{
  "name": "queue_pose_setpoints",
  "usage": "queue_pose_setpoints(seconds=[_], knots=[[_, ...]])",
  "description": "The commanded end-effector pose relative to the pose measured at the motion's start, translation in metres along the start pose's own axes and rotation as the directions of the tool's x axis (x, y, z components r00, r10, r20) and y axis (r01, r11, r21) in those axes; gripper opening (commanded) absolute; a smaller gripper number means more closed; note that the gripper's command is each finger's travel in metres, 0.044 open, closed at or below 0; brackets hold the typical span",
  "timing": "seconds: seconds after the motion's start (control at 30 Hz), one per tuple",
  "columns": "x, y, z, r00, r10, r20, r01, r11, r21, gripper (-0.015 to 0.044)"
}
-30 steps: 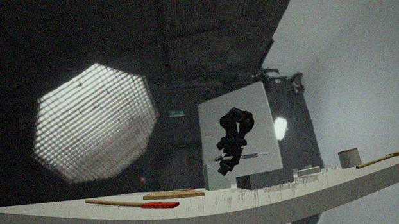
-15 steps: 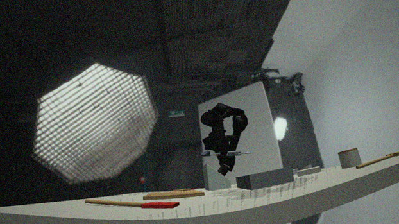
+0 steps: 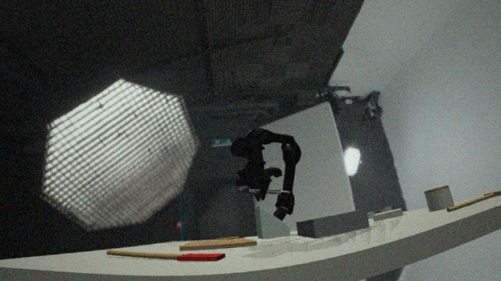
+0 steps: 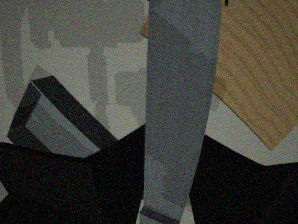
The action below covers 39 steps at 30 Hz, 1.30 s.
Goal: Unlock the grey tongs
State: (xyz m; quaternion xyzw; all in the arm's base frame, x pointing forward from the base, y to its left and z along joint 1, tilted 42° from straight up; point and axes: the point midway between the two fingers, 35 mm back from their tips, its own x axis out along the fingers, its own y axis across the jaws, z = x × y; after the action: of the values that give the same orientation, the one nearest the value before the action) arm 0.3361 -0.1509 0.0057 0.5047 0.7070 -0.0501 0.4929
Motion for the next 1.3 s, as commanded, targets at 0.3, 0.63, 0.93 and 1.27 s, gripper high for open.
queue_pose_setpoints(seconds=[0.3,0.63,0.93,1.27], knots=[[-0.008,-0.023,0.019,1.000,-0.005,0.017,0.007,0.986,-0.165,-0.0150],[-0.012,-0.072,0.044,1.000,-0.012,0.024,0.020,0.913,-0.407,-0.0150],[-0.013,-0.116,0.061,1.000,-0.014,0.025,0.027,0.801,-0.598,-0.0150],[-0.010,-0.166,0.074,1.000,-0.013,0.021,0.025,0.627,-0.778,-0.0150]])
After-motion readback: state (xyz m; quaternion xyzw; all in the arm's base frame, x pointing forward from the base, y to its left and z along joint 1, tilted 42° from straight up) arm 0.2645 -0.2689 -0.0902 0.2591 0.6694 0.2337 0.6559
